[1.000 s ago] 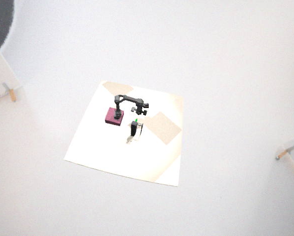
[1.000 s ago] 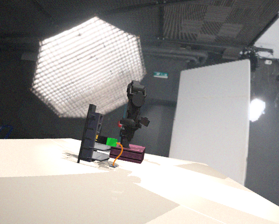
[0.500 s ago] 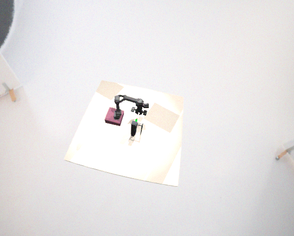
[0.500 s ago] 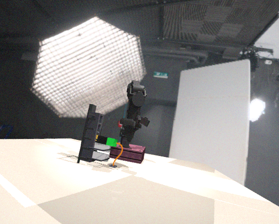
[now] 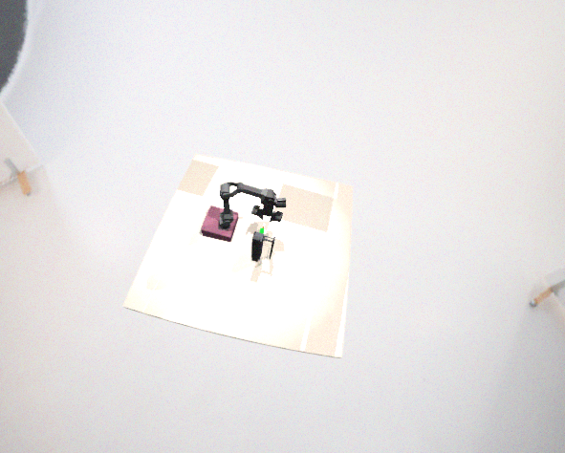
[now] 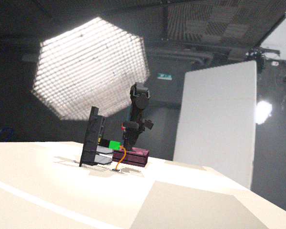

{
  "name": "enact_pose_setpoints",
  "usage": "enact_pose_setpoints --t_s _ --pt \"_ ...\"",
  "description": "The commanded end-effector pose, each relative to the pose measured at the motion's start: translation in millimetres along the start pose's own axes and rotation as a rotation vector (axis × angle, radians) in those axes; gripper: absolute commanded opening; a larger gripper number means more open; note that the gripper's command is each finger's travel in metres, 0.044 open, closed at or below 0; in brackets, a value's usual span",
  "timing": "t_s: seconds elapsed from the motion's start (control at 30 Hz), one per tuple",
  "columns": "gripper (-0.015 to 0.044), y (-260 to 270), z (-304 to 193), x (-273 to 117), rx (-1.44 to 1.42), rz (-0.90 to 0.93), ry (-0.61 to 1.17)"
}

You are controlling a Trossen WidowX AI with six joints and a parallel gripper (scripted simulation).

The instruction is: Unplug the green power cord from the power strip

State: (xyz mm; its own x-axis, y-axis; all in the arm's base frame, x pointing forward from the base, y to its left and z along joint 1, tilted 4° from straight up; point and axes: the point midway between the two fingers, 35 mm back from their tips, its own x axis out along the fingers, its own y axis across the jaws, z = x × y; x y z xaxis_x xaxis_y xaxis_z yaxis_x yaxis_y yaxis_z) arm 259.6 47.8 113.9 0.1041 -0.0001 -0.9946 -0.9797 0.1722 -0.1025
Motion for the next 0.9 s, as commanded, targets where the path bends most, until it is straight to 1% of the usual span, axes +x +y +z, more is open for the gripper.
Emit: enact_pose_setpoints --t_s 0.0,0.13,0.17,0.27,0.43,0.87 --pt "0.0317 0.0 0.0 0.0 0.000 0.000 0.000" --pt "0.0423 0.0 0.0 0.0 0.000 0.000 0.000" --pt "0.0440 -0.3 1.9 -0.4 0.000 0.000 0.000" --pt "0.0440 -1.6 17.6 -3.8 0.001 0.000 0.000" --pt "0.0440 -0.3 58.7 -11.9 0.004 -0.001 -0.001" --pt "0.0440 0.0 60.6 -12.3 0.004 -0.001 -0.001"
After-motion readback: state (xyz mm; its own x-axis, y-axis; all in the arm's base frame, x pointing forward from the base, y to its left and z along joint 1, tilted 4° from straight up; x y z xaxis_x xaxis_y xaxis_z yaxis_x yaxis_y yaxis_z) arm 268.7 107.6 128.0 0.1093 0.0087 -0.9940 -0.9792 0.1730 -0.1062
